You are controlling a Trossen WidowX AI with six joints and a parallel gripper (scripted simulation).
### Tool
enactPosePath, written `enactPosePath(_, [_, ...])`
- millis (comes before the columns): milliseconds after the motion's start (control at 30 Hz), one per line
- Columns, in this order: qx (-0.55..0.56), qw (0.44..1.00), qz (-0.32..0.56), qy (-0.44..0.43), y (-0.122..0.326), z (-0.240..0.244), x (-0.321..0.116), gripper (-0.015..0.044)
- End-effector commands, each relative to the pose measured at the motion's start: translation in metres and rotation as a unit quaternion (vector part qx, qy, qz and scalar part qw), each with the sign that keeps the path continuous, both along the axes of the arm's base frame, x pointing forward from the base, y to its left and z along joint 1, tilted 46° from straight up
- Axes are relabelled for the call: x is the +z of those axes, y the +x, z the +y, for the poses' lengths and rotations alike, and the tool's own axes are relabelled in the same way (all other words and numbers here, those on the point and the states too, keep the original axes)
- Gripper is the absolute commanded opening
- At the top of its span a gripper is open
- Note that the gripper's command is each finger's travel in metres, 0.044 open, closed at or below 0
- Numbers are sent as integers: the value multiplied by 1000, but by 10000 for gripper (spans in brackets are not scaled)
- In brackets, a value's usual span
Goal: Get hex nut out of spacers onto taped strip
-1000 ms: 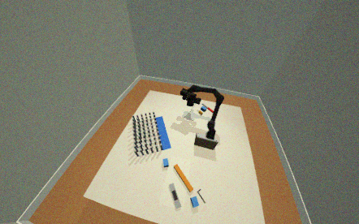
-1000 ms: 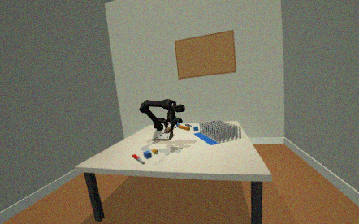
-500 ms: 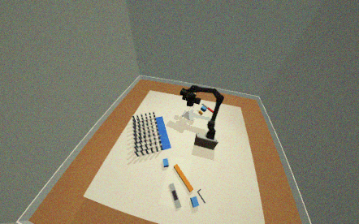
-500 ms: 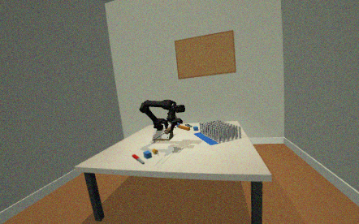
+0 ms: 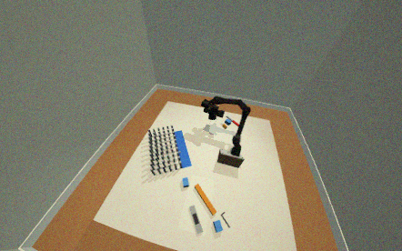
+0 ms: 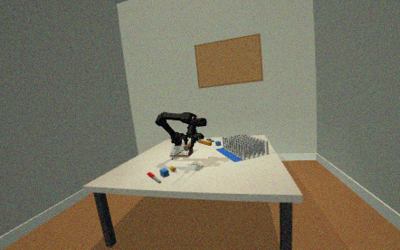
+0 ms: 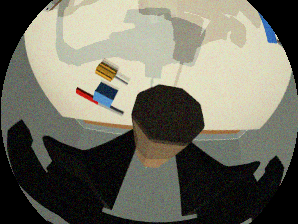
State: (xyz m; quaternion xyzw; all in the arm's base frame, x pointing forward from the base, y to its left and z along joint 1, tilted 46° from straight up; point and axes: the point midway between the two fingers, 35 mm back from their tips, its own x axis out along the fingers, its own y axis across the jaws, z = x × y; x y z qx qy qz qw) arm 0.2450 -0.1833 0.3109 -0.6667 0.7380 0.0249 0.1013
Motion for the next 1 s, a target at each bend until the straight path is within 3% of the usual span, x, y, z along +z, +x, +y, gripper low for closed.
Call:
enactPosePath(0, [0, 1000, 4, 2, 1, -2, -4, 0])
enactPosePath(967, [-5, 1000, 2, 12, 5, -12, -18, 0])
